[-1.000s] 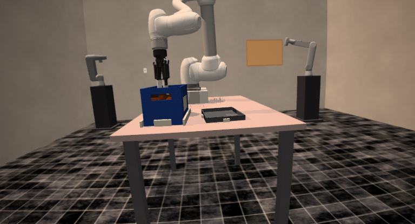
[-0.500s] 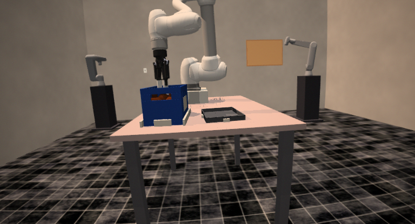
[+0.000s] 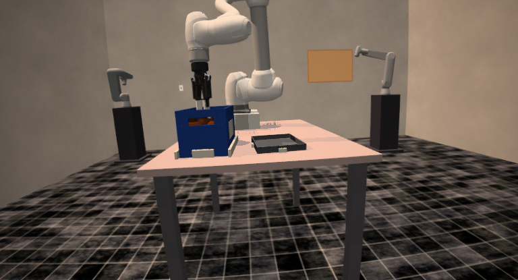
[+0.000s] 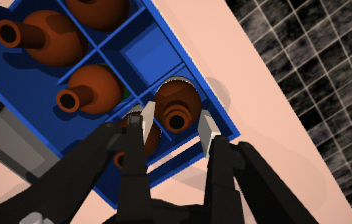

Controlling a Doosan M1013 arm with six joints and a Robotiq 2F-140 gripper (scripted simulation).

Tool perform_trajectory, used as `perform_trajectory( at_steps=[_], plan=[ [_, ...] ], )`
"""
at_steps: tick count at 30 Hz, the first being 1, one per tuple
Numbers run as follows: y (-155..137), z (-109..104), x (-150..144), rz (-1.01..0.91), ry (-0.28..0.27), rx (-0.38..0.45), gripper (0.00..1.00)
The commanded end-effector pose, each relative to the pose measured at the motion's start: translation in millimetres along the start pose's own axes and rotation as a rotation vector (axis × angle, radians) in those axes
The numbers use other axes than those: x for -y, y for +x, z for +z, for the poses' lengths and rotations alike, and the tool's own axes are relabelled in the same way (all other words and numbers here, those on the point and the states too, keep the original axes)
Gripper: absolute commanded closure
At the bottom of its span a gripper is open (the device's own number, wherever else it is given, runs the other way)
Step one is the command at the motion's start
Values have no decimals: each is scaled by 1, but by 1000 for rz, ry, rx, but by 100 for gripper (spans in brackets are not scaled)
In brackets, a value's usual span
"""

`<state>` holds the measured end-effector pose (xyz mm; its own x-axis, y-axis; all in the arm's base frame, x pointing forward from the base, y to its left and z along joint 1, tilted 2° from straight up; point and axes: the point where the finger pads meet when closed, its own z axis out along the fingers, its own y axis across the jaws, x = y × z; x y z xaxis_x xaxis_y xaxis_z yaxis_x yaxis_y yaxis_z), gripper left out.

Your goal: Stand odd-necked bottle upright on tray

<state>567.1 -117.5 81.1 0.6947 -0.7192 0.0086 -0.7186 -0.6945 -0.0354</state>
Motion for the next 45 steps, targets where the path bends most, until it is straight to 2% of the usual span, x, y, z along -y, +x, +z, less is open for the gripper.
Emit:
perform_trajectory(
  at_steps=[1,14,15,45],
  plan=[
    [0,0,0,0,0,0,62],
    [0,0,0,0,0,0,62],
    [0,0,0,0,0,0,100],
    [0,0,0,0,0,0,100]
  ],
)
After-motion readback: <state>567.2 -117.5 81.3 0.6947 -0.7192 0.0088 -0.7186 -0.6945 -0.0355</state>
